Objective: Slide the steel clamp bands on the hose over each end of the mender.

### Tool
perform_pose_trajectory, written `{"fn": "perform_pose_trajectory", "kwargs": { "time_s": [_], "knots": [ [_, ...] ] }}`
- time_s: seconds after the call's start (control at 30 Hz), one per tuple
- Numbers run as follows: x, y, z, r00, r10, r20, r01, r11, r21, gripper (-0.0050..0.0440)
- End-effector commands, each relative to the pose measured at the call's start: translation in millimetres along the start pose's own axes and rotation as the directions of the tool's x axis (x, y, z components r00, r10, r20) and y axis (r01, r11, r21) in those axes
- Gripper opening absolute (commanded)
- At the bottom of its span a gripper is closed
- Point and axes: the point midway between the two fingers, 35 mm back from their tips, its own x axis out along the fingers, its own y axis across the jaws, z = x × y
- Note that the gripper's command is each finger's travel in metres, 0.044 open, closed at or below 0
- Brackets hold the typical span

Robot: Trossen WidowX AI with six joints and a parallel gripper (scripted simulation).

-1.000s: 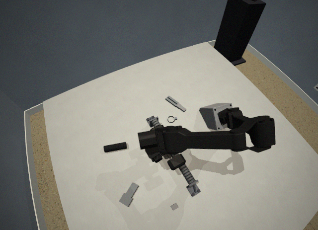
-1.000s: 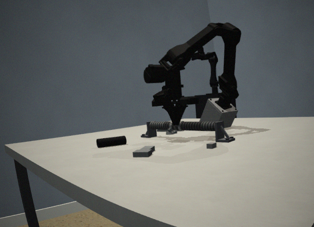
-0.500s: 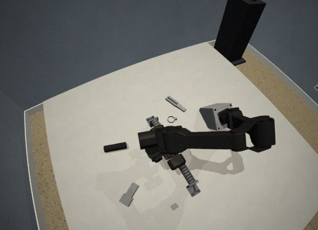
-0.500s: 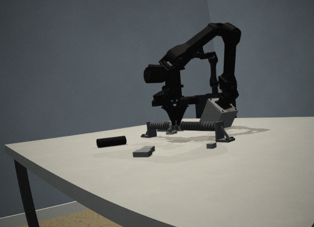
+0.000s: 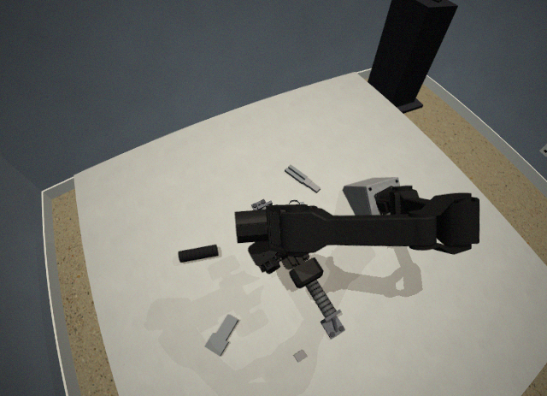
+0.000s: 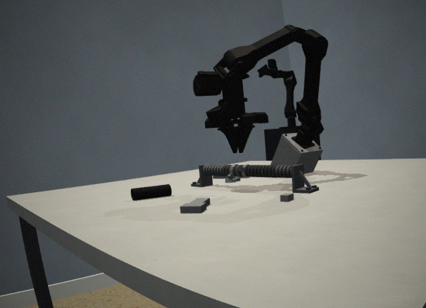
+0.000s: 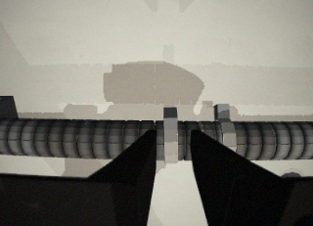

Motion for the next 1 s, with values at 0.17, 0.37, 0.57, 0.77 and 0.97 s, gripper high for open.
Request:
{"fn": "perform_pose_trajectory", "kwargs": {
  "time_s": [0.17,0.37,0.57,0.77,0.97],
  "knots": [
    [-1,0,0,1.0,0.0,0.001,0.0,1.0,0.0,0.021],
    [-1,0,0,1.0,0.0,0.002,0.0,1.0,0.0,0.0306],
    [-1,0,0,1.0,0.0,0.002,0.0,1.0,0.0,0.044],
    [-1,0,0,1.0,0.0,0.002,0.0,1.0,0.0,0.044],
    [-30,0,1,1.0,-0.001,0.002,0.001,1.0,-0.001,0.044]
  ]
}}
